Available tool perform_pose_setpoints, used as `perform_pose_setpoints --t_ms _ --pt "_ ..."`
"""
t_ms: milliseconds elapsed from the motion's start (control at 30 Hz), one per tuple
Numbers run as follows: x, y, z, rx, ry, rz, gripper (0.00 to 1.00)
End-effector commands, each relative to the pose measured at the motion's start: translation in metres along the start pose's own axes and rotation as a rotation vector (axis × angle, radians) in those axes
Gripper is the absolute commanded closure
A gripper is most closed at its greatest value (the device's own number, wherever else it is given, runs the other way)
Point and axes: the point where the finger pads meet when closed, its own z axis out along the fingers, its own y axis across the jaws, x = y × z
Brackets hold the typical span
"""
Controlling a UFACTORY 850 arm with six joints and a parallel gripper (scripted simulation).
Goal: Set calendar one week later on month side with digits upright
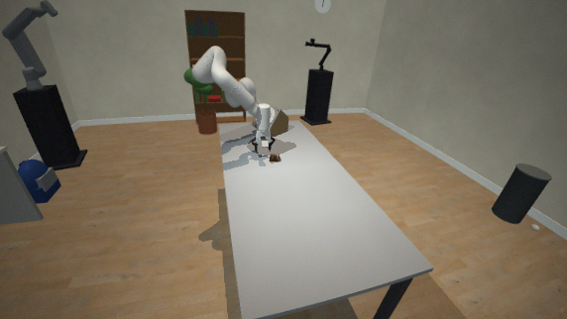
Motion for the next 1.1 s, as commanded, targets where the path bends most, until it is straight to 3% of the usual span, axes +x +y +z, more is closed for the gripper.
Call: perform_pose_setpoints --t_ms 0,133,367,467,700,933,1067 --pt "-0.001 -0.001 0.0 -0.001 0.007 0.006 0.0" --pt "-0.002 -0.001 0.0 -0.001 0.007 0.041 0.0" --pt "-0.011 -0.002 0.0 0.0 0.007 0.268 0.0" --pt "-0.029 -0.005 0.0 0.0 0.007 0.268 0.0" --pt "-0.031 -0.005 0.0 0.0 0.007 0.284 0.0" --pt "-0.035 -0.006 0.0 0.001 0.007 0.514 0.0" --pt "-0.055 -0.008 0.0 0.001 0.007 0.53 0.0"
